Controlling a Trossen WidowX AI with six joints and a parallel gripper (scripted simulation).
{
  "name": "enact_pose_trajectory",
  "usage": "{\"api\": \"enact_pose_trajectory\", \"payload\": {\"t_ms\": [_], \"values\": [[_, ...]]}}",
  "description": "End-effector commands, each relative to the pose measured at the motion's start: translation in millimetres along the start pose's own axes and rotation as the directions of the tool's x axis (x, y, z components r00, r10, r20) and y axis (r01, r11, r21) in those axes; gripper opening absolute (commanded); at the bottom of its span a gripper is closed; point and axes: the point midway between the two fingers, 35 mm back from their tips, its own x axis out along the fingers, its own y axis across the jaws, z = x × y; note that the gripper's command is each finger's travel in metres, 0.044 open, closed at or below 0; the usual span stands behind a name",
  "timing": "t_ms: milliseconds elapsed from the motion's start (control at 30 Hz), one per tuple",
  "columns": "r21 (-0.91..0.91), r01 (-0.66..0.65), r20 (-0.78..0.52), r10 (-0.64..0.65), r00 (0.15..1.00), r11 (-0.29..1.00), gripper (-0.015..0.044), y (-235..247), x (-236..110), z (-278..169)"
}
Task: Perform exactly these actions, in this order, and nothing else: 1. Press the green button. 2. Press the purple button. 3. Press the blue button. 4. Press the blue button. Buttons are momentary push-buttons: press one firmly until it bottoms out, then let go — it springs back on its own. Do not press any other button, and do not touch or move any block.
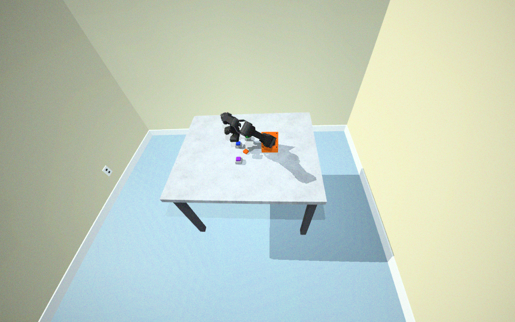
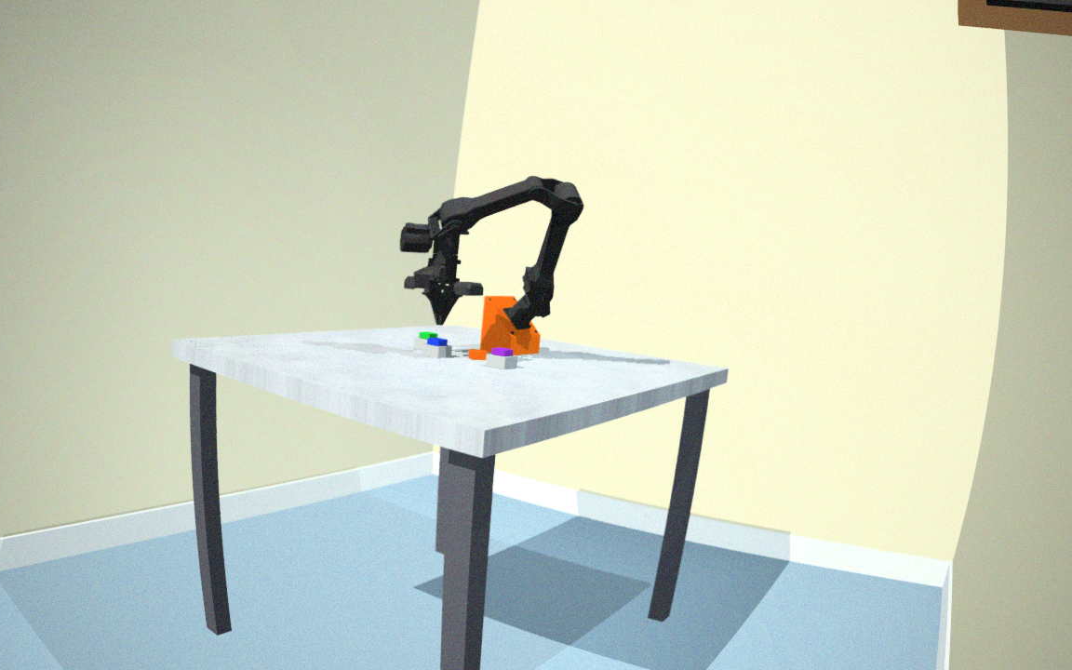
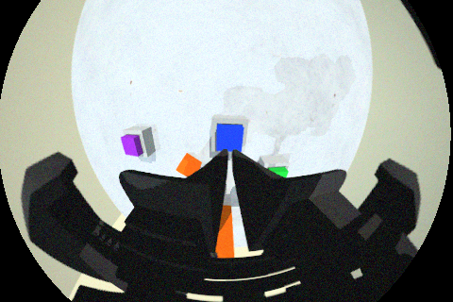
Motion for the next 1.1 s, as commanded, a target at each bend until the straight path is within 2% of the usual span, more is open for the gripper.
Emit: {"api": "enact_pose_trajectory", "payload": {"t_ms": [0, 700, 1067], "values": [[0.008, -0.001, 0.012, 0.001, 1.000, 1.000, 0.0020, -1.7, 6.5, 0.6], [0.008, -0.002, 0.012, 0.002, 1.000, 1.000, 0.0020, -1.3, 39.2, 1.0], [0.008, -0.003, 0.012, 0.002, 1.000, 1.000, 0.0020, -1.3, 40.3, 1.0]]}}
